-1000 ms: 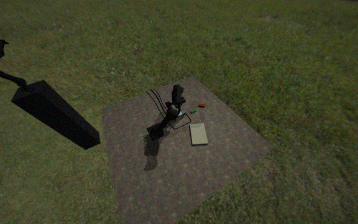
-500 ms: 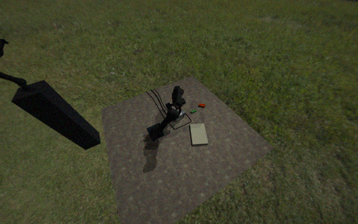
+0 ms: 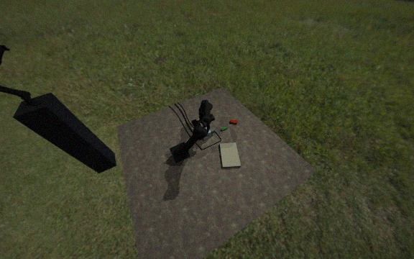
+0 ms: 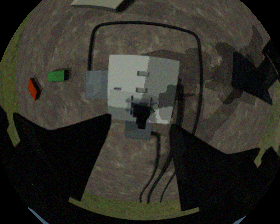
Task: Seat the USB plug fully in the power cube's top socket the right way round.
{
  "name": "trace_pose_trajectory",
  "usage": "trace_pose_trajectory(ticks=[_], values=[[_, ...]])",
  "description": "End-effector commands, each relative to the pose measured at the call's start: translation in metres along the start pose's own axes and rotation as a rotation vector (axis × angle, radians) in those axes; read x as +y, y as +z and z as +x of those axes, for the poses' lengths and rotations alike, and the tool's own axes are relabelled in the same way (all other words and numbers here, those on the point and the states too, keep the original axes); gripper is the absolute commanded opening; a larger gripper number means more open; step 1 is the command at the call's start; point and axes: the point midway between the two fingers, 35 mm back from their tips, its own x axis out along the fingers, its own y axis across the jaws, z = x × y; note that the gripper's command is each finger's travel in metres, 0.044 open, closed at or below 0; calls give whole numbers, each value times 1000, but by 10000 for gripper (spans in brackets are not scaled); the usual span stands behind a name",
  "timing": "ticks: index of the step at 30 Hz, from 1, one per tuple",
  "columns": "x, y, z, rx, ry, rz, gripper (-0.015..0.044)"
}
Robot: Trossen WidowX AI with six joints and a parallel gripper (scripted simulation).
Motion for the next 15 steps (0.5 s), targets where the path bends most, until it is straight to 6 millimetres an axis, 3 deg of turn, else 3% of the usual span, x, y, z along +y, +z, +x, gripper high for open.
trace_pose_trajectory(ticks=[1, 7, 15], values=[[0, 0, 0, 1, 1, 1, 177], [0, 0, 0, 1, 1, 1, 20], [0, 0, 0, 1, 1, 1, 0]])
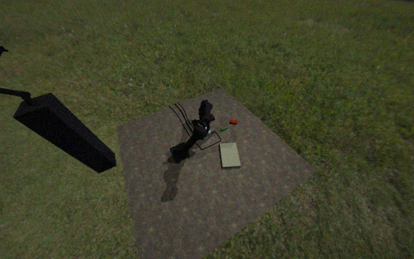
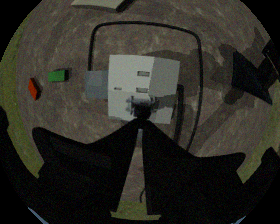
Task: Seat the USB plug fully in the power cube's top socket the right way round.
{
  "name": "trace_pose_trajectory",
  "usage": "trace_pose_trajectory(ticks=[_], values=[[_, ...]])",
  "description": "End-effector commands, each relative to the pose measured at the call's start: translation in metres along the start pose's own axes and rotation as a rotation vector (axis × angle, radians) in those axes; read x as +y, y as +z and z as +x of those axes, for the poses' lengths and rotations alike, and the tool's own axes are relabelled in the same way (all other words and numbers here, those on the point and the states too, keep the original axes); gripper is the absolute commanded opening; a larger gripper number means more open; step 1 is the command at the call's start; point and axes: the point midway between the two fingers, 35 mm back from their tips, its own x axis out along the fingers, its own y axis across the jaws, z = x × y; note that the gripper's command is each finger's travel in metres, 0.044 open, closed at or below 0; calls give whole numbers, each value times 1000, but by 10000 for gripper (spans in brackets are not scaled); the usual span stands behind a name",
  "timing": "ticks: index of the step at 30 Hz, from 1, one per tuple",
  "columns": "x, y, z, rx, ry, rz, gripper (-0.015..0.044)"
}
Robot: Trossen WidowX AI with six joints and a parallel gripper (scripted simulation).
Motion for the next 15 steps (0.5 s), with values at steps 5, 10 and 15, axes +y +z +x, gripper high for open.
trace_pose_trajectory(ticks=[5, 10, 15], values=[[0, 0, 0, 1, 0, 1, 0], [0, 0, 0, 1, 0, 1, 0], [0, 0, -2, 0, 0, 0, 0]])
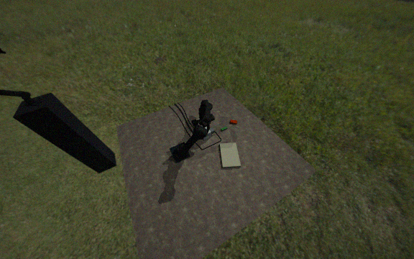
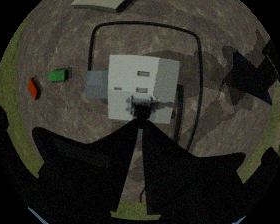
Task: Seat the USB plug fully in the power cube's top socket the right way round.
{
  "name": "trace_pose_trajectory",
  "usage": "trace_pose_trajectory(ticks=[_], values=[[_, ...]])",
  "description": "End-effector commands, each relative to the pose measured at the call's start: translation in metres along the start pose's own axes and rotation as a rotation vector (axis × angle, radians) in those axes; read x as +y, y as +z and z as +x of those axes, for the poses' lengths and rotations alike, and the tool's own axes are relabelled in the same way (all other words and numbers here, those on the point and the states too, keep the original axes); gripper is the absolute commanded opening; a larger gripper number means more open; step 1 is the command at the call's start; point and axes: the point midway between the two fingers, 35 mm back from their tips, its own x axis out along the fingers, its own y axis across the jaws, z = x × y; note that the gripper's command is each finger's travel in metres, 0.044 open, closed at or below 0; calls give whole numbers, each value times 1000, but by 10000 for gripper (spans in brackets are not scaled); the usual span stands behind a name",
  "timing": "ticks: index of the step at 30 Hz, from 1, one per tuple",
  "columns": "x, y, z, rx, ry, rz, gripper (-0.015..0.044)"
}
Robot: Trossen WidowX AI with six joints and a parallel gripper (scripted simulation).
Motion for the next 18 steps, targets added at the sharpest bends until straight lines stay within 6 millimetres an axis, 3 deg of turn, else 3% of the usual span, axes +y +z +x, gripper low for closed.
trace_pose_trajectory(ticks=[1, 18], values=[[0, 0, -2, 1, 0, 1, 0], [0, 0, -14, 1, -1, 1, 0]])
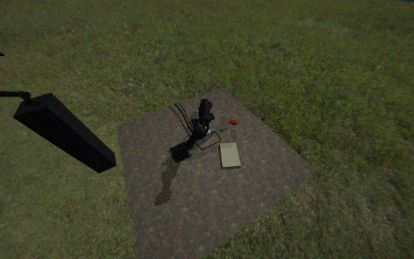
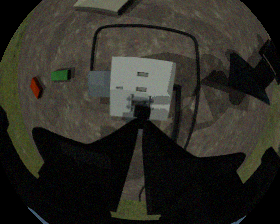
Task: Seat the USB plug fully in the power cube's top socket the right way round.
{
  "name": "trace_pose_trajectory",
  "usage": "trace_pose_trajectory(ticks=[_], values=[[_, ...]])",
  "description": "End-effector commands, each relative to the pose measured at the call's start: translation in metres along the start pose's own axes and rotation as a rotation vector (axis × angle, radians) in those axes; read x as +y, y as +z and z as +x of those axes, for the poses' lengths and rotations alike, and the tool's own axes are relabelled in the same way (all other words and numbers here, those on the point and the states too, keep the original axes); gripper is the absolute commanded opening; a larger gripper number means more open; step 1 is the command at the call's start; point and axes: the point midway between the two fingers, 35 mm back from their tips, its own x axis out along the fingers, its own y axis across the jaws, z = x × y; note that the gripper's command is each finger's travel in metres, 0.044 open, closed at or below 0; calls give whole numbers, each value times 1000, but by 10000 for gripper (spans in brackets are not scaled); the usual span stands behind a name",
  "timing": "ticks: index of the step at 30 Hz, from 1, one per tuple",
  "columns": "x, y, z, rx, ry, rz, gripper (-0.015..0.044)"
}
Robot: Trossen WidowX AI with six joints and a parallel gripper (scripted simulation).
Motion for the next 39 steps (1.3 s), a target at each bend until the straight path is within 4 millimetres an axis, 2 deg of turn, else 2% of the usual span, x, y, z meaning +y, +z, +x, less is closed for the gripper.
trace_pose_trajectory(ticks=[1, 26, 31, 39], values=[[1, -1, -4, 5, -1, 7, 0], [1, -1, -18, 4, -1, 0, 0], [0, 0, -17, 2, 0, -81, 0], [0, 0, -16, 1, 0, -302, 0]])
